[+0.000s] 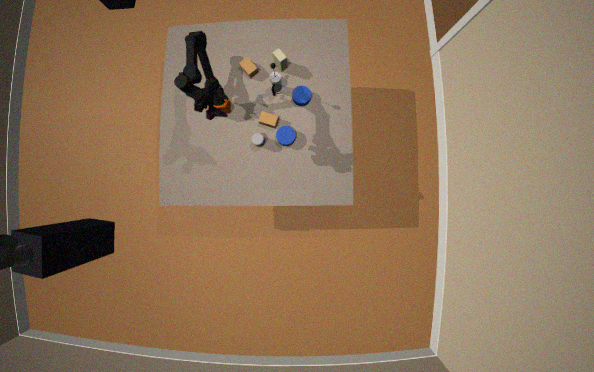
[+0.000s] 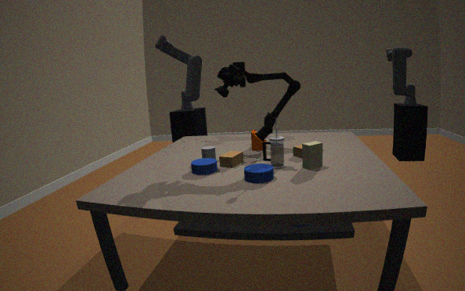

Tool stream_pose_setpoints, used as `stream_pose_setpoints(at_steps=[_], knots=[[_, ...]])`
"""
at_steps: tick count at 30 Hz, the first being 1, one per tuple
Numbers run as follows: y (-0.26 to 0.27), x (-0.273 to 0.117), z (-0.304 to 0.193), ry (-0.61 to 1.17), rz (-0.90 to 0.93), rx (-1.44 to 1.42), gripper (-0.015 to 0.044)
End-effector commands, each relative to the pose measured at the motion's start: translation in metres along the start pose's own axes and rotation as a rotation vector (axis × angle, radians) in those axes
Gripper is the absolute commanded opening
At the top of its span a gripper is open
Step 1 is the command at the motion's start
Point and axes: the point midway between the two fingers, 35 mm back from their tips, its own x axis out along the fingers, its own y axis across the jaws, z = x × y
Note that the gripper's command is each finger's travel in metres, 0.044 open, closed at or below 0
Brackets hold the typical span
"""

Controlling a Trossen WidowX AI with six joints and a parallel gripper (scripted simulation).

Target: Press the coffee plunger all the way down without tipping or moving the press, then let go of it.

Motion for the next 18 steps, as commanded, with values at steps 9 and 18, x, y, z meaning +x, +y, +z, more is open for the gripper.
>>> stream_pose_setpoints(at_steps=[9,18], knots=[[0.105,0.045,-0.173,0.53,0.253,-0.73,0.044],[0.143,0.027,-0.281,0.783,0.526,-1.071,0.044]])
